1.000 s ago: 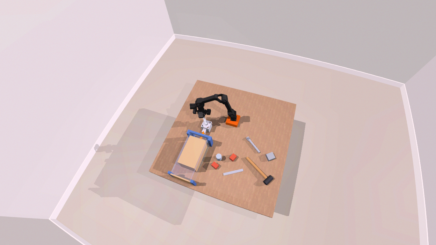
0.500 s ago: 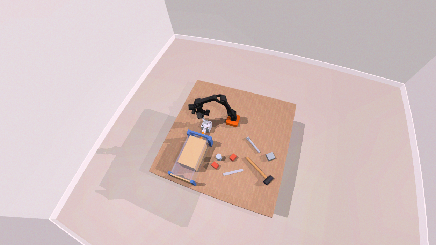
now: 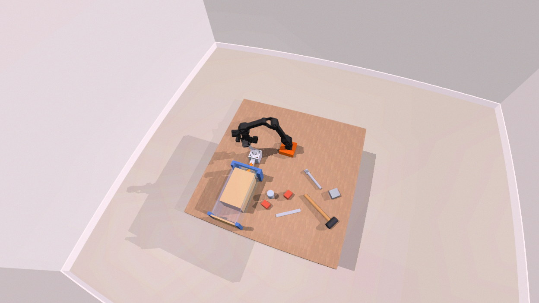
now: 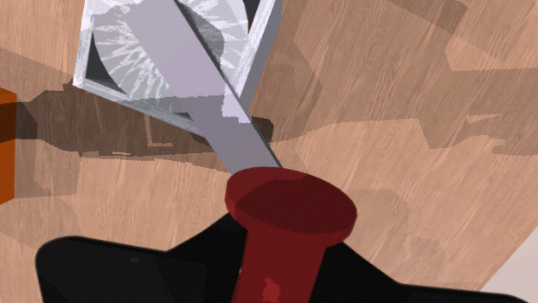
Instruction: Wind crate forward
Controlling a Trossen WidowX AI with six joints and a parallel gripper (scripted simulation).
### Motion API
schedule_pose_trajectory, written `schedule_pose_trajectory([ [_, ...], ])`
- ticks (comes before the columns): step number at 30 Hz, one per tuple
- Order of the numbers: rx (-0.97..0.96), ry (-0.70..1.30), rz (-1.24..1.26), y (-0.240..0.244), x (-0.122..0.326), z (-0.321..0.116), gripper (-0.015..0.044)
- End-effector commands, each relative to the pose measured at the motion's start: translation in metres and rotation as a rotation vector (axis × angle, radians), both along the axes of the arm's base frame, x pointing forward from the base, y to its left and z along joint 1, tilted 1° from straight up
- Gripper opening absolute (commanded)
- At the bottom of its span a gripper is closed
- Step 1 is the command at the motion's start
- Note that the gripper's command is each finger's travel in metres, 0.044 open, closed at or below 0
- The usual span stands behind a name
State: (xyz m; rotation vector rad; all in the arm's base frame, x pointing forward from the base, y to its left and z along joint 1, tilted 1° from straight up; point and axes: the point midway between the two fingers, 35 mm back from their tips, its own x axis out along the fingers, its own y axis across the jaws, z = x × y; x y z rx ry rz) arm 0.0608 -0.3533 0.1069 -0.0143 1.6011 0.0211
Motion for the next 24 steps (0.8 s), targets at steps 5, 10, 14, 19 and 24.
schedule_pose_trajectory([
  [5,-0.03,-0.026,0.015,-0.014,0.021,0.001,0.0],
  [10,-0.031,-0.026,0.015,-0.017,0.026,0.001,0.0],
  [14,-0.031,-0.027,0.015,-0.019,0.029,0.002,0.0],
  [19,-0.031,-0.027,0.015,-0.021,0.034,0.002,0.0],
  [24,-0.031,-0.028,0.015,-0.023,0.039,0.002,0.0],
])
